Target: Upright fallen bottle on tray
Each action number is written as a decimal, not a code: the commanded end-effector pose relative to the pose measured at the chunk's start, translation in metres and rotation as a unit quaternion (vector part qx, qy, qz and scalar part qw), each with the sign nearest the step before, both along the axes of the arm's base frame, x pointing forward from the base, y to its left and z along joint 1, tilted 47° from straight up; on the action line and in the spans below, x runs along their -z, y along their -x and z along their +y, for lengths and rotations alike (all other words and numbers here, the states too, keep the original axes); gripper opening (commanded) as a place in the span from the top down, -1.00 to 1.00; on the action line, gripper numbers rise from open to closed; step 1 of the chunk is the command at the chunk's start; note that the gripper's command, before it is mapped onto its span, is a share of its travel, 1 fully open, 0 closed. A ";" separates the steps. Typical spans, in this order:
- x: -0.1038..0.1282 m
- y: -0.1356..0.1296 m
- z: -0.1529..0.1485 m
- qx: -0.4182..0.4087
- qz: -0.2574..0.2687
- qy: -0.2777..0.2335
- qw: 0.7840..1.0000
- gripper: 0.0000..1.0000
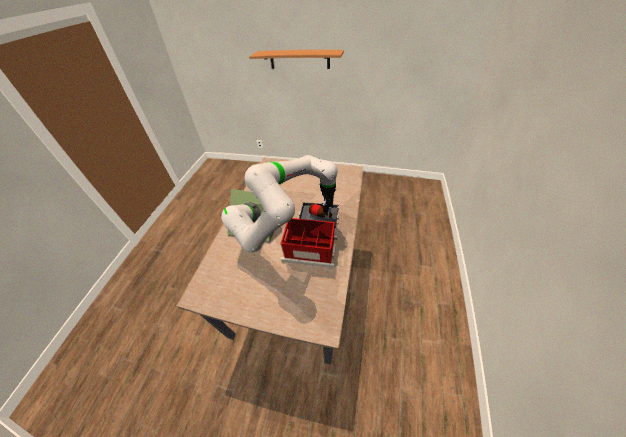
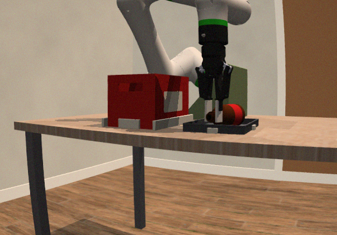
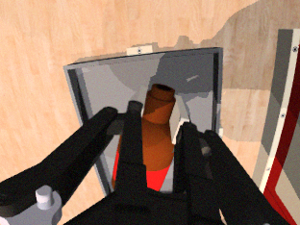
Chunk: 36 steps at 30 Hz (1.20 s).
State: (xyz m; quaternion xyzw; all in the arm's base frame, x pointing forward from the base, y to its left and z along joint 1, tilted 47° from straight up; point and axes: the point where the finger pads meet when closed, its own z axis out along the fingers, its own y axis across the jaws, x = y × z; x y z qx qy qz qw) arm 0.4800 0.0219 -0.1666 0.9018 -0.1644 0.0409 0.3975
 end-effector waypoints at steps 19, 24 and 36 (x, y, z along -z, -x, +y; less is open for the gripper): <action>-0.005 -0.001 0.005 0.000 0.000 0.000 1.000 1.00; -0.007 -0.001 0.008 0.000 0.000 0.000 1.000 1.00; -0.015 -0.001 0.016 0.000 0.000 0.000 1.000 1.00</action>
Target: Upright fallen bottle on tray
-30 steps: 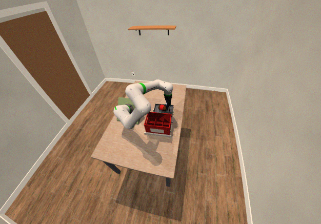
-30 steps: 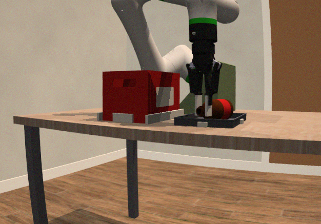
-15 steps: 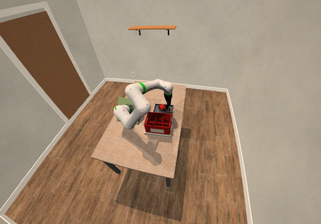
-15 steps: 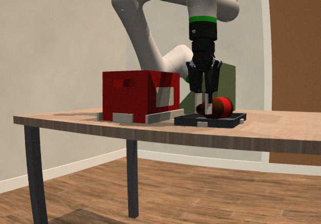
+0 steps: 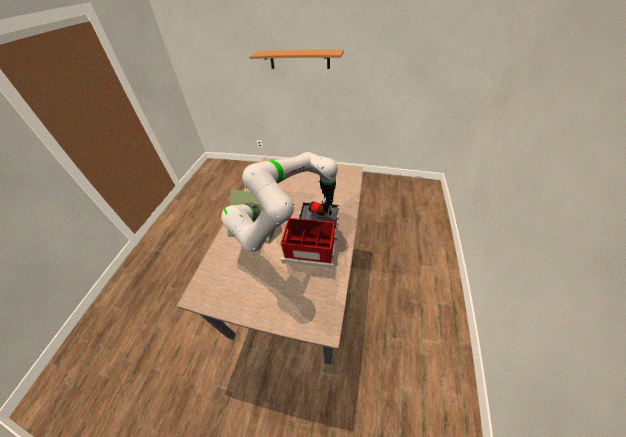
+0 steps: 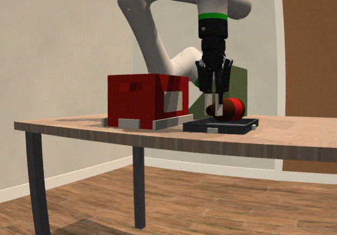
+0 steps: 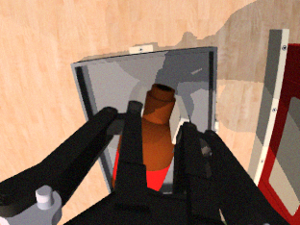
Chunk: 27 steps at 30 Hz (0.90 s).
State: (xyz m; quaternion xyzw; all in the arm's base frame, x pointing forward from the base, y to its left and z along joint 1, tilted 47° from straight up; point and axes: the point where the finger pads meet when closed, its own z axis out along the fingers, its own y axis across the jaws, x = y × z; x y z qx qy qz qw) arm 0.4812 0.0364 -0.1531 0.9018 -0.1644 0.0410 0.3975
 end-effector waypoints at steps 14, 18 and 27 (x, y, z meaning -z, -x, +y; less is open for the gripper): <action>-0.013 -0.001 0.014 0.000 0.000 0.000 1.000 1.00; -0.017 -0.002 0.019 0.000 0.000 0.000 1.000 1.00; -0.027 -0.002 0.029 0.000 0.000 0.000 1.000 1.00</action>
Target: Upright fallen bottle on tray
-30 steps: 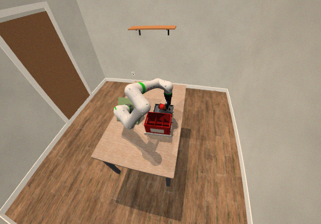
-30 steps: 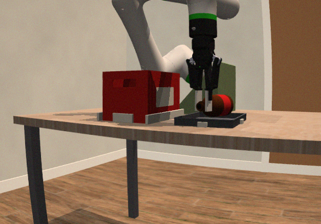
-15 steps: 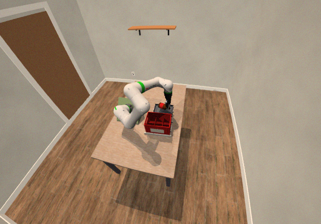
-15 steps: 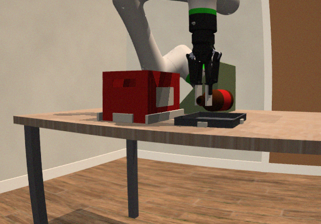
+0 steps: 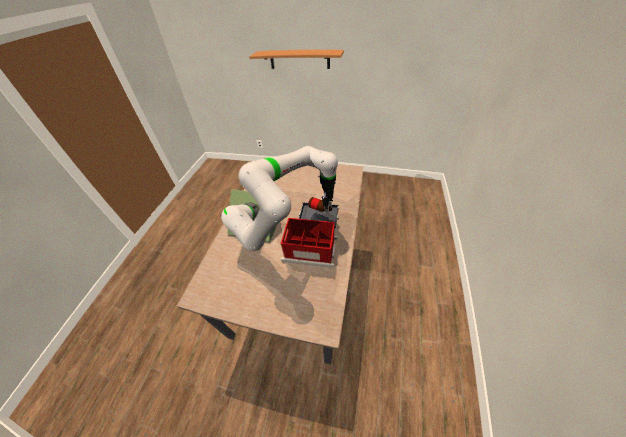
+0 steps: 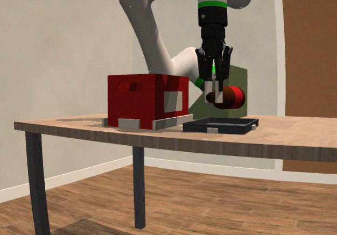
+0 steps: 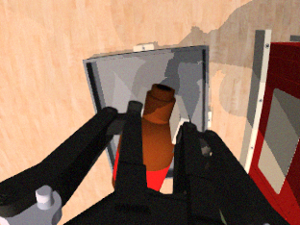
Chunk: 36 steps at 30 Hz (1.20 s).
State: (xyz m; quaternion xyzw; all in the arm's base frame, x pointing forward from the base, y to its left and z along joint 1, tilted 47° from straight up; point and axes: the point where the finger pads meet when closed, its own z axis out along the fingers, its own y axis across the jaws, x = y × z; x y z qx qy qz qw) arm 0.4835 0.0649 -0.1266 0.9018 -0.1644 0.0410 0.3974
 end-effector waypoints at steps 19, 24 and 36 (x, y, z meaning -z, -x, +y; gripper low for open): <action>-0.021 -0.002 0.023 0.000 0.000 0.000 1.000 1.00; -0.028 -0.002 0.030 0.000 0.000 0.000 1.000 1.00; -0.039 -0.003 0.043 0.000 0.000 0.000 1.000 1.00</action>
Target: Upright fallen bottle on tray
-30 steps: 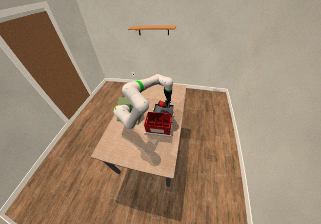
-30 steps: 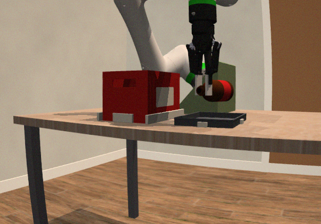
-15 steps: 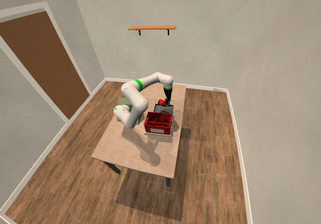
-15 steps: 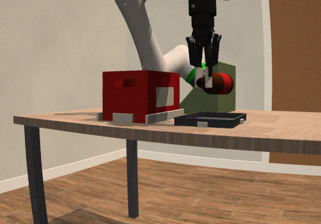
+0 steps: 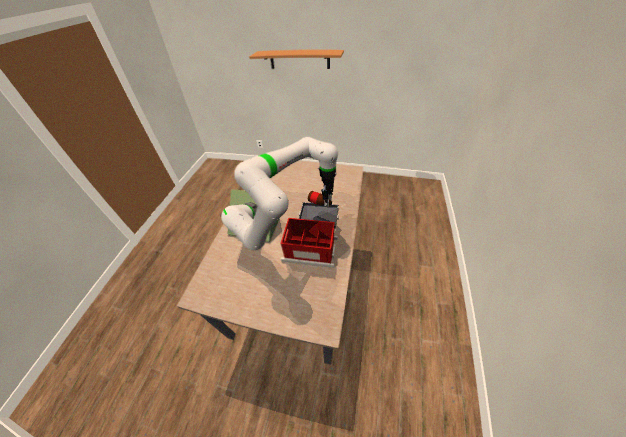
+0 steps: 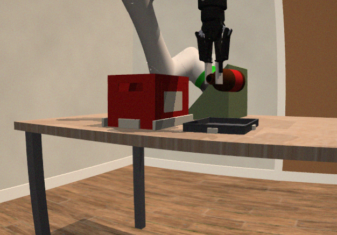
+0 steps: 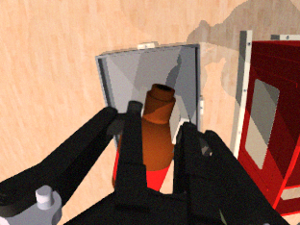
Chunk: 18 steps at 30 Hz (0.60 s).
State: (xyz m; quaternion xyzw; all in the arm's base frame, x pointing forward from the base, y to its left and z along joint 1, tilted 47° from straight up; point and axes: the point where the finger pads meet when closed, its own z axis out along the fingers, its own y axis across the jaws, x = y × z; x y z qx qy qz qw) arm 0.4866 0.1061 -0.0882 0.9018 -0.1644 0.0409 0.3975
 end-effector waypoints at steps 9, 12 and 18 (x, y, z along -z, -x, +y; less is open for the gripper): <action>-0.010 -0.001 0.011 0.000 0.000 0.000 1.000 1.00; -0.013 -0.001 0.014 0.000 0.000 0.000 1.000 1.00; -0.016 -0.001 0.017 0.000 0.000 0.000 1.000 1.00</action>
